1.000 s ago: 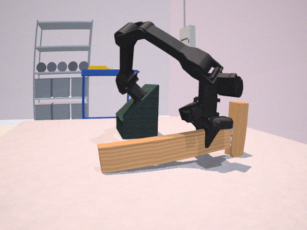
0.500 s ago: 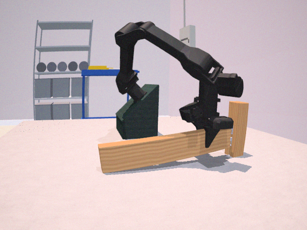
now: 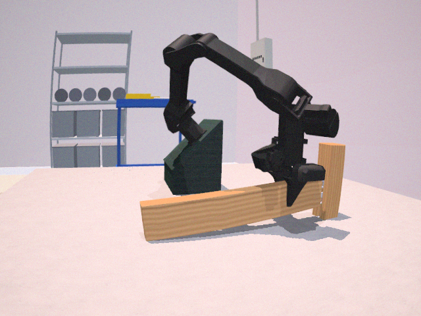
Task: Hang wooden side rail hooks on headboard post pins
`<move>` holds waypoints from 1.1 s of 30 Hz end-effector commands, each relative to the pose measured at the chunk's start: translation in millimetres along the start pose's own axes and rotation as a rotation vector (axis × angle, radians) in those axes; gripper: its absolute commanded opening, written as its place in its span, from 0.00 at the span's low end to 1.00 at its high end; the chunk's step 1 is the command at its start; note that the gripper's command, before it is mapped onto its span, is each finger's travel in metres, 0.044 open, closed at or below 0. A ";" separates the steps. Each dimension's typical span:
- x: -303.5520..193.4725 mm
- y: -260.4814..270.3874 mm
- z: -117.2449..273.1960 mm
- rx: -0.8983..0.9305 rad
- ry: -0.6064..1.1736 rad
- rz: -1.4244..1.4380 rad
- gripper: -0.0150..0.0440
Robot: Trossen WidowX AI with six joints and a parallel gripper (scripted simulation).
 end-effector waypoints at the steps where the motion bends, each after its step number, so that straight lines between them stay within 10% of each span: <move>1: -3.8 2.9 5.7 0.015 0.005 0.002 0.25; 33: -7.3 0.7 3.5 0.015 0.005 0.002 0.25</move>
Point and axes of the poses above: the point midway between the two fingers, 35 mm back from their tips, its own z axis back along the fingers, its own y axis across the jaws, x = y × z, the point moved 1 cm from there along z, back along the fingers, and after that the axes turned 2 degrees about z, right-handed, at the moved point
